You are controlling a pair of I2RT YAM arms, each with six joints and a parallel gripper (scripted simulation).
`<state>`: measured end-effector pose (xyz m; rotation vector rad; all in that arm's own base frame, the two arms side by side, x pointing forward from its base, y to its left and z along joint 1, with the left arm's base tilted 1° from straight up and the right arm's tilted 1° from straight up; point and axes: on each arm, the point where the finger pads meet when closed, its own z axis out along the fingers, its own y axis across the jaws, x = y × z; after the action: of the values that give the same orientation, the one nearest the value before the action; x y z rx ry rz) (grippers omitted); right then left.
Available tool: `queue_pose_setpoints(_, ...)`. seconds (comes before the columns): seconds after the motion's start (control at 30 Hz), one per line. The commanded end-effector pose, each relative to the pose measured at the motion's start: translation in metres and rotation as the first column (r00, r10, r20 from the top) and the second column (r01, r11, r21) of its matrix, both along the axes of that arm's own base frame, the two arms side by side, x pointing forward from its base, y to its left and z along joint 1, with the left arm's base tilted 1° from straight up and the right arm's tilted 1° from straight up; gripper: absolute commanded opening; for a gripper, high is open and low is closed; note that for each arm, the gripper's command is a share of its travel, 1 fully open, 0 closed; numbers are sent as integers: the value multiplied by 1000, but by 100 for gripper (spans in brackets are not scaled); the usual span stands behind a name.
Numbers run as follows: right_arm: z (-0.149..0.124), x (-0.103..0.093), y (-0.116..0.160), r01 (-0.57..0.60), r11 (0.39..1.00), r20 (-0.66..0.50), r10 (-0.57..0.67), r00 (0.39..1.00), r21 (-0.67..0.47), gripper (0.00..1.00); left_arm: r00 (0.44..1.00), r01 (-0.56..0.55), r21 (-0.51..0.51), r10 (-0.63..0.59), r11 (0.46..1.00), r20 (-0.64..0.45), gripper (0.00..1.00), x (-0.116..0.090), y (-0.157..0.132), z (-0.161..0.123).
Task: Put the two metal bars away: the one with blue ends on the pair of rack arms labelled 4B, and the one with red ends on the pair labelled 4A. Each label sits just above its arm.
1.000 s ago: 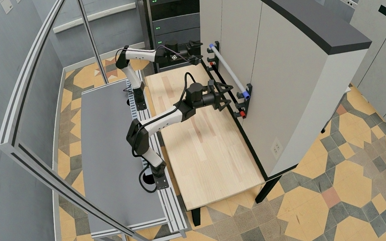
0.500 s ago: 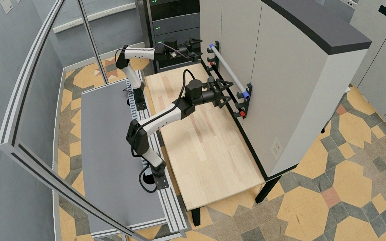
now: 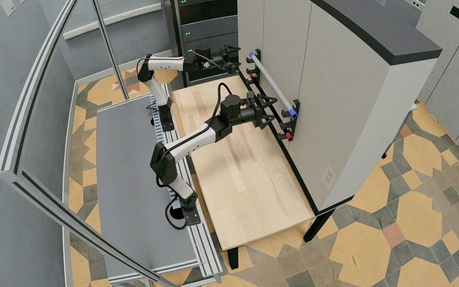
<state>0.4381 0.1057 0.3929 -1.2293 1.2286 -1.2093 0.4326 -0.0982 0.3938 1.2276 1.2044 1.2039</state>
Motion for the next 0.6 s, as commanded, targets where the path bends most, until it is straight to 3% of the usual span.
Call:
queue_pose_setpoints(0.0, 9, -3, -1, -9, 1000, 18, 9, 1000, 2, 100, 1000, 1, 2, -1, 1000, 4, 100, -1, 4, 4)
queue_pose_setpoints(0.57, 7, -3, -1, -9, 1000, 18, 9, 1000, 2, 100, 1000, 1, 2, -1, 1000, 4, 100, -1, 5, 2)
